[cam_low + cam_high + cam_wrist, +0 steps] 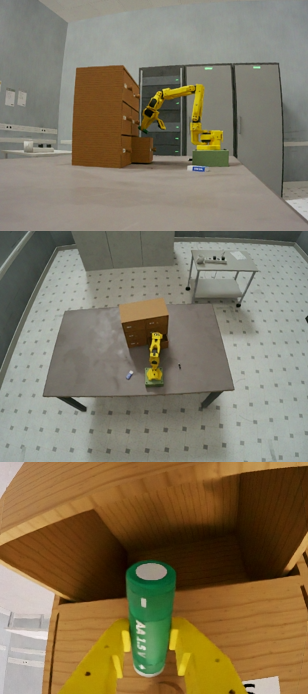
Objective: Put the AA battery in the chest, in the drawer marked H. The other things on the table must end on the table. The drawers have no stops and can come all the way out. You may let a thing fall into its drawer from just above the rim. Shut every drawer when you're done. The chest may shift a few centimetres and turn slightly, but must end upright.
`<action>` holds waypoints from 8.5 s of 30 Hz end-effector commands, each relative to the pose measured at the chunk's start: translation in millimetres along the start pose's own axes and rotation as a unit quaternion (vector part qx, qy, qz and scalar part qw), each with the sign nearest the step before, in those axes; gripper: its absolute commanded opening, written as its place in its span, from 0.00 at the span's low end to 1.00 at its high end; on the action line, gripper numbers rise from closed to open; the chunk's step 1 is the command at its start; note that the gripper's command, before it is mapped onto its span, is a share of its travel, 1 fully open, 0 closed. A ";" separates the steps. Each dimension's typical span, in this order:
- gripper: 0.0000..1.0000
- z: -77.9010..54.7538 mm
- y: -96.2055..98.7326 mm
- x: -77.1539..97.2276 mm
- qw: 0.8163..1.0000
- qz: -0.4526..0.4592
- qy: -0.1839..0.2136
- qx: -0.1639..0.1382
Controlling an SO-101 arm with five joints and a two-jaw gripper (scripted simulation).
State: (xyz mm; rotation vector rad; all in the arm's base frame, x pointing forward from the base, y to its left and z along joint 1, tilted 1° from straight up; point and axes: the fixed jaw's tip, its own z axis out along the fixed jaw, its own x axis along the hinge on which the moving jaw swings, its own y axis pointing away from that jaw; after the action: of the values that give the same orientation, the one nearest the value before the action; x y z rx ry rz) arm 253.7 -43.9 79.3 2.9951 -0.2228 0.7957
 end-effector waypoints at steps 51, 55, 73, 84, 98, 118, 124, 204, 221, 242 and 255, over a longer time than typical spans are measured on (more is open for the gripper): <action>0.00 15.8 1.0 -8.4 1.000 -0.002 0.001 -0.001; 0.00 15.8 1.0 -8.4 1.000 -0.002 0.001 -0.001; 0.00 19.2 1.6 -12.5 1.000 -0.002 0.001 -0.001; 0.00 19.9 1.7 -13.3 1.000 -0.002 0.001 -0.001; 0.05 19.9 1.7 -13.3 1.000 -0.002 0.001 -0.001; 0.15 19.9 1.7 -13.3 1.000 -0.002 0.001 -0.001; 0.18 19.9 1.7 -13.3 1.000 -0.002 0.001 -0.001; 0.25 -36.0 1.0 -50.4 1.000 0.014 0.000 0.000; 0.25 -47.5 -0.7 -96.3 1.000 0.014 0.000 0.003; 0.25 -47.5 -0.7 -96.4 1.000 0.014 0.000 0.003; 0.24 -44.2 44.2 -111.4 0.987 0.095 0.091 -0.088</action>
State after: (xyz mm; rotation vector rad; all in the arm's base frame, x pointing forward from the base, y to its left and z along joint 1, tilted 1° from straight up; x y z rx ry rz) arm 133.4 -60.1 65.5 2.8222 -0.5003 0.9471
